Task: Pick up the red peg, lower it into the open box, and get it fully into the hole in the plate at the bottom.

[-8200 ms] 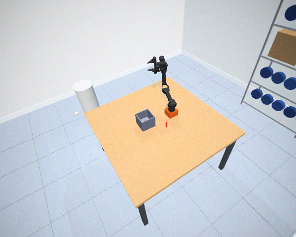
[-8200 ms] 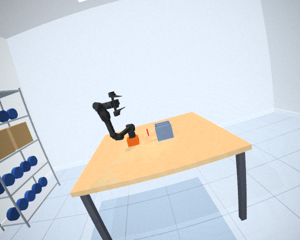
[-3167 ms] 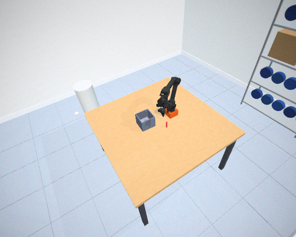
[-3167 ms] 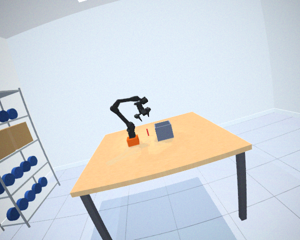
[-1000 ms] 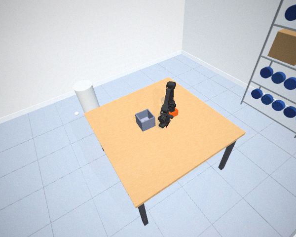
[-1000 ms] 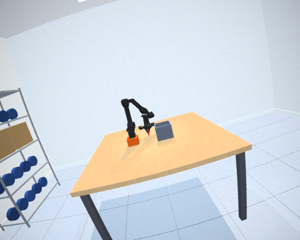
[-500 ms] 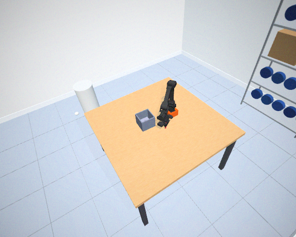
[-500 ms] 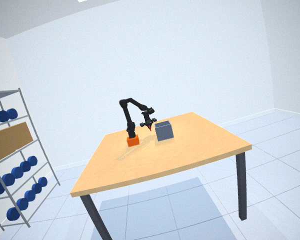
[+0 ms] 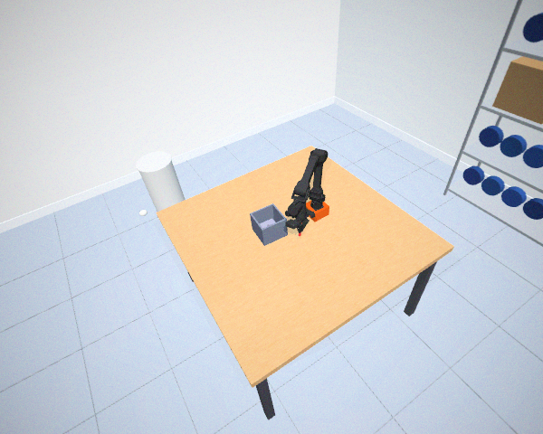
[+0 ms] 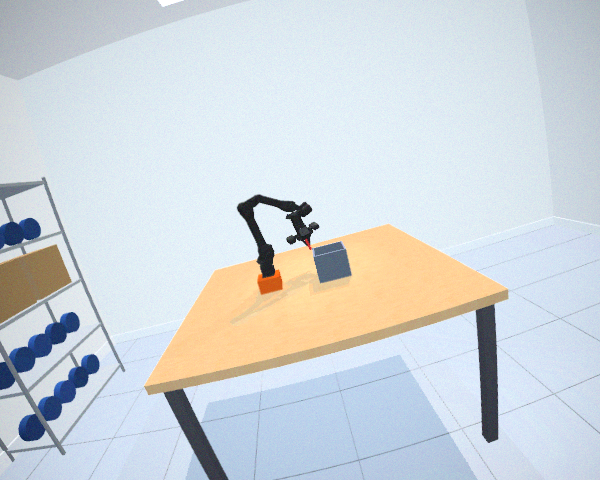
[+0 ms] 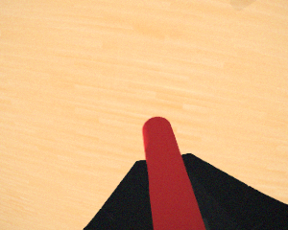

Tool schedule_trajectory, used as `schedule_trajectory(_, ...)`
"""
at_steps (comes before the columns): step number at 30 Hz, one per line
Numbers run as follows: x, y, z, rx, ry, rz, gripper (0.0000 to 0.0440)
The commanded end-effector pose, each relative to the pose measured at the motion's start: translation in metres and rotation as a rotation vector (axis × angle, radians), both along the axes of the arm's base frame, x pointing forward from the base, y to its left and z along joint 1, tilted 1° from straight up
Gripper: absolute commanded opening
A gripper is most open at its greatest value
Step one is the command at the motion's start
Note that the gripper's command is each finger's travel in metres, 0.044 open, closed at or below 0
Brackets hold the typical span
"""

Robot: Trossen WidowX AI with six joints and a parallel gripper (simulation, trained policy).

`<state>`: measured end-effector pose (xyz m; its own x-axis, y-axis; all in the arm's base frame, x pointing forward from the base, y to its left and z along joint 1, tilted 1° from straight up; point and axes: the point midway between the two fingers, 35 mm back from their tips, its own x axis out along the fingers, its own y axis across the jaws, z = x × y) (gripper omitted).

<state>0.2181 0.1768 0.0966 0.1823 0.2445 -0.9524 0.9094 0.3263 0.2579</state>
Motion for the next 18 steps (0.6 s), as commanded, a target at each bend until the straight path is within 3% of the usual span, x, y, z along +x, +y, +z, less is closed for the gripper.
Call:
schedule_trajectory(1,0.009,-0.007,0.021,0.004,-0.053,0.002,0.0000)
schedule_trajectory(10,0.031,-0.035,0.058,-0.033,-0.131,-0.023,0.0000)
schedule_trajectory(18,0.045,-0.067,0.070,-0.094,-0.152,-0.062,0.0000)
